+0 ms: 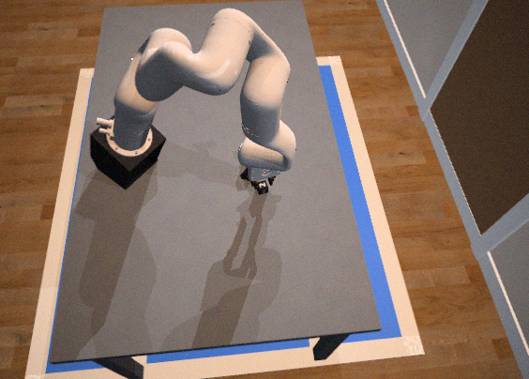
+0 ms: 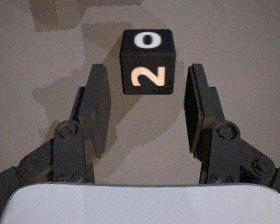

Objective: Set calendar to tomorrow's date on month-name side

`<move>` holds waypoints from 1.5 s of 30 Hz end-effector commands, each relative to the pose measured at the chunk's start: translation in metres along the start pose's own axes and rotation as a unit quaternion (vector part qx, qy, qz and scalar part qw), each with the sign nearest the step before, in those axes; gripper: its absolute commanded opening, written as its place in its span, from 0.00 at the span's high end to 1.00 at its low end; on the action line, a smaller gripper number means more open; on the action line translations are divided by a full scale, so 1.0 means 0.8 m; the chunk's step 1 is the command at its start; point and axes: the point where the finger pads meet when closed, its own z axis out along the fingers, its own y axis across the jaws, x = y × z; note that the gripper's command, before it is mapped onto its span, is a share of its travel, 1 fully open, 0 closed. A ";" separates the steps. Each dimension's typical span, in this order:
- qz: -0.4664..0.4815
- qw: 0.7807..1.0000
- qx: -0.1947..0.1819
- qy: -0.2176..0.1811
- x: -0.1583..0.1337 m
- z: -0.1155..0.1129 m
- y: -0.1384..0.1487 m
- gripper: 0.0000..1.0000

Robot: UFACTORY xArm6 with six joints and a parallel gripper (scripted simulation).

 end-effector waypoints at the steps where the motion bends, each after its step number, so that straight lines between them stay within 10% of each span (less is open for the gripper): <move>1: 0.000 1.000 -0.001 0.000 0.000 -0.001 0.001 0.51; 45: 0.000 1.000 -0.001 0.000 0.000 0.012 0.001 0.51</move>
